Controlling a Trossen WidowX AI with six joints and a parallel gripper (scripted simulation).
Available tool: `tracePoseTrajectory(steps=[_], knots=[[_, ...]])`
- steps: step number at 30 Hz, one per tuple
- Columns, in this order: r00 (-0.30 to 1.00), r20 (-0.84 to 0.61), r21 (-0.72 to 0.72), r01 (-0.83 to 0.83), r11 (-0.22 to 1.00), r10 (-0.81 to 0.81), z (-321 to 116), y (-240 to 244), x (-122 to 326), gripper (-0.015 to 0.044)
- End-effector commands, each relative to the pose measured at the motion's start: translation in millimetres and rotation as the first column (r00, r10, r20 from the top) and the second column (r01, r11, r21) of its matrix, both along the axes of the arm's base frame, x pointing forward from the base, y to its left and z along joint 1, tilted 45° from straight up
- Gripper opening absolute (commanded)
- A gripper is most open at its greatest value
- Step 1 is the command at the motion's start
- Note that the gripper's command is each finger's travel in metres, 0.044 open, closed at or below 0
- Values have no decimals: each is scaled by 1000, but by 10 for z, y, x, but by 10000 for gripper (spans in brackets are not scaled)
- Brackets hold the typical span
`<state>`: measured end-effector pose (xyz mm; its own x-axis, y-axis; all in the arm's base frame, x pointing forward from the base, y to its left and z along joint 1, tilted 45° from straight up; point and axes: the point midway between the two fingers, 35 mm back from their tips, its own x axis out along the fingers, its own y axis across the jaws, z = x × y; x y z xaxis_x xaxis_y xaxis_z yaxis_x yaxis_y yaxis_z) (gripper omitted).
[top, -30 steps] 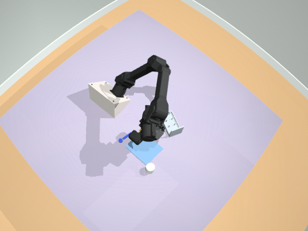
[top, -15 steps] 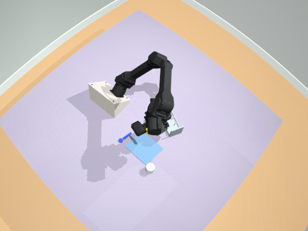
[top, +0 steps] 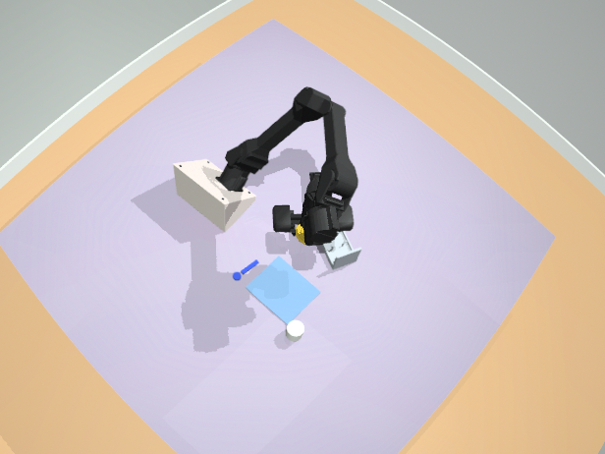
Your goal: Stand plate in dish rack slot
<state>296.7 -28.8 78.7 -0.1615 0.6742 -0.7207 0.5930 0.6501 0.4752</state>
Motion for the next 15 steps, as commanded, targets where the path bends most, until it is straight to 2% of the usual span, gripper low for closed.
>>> tracePoseTrajectory(steps=[1, 15], knots=[[994, -71, -19, 84, 996, -86, 108, 86, -51, 0], [836, -352, -159, 389, 907, -421, 460, 426, -293, 0]])
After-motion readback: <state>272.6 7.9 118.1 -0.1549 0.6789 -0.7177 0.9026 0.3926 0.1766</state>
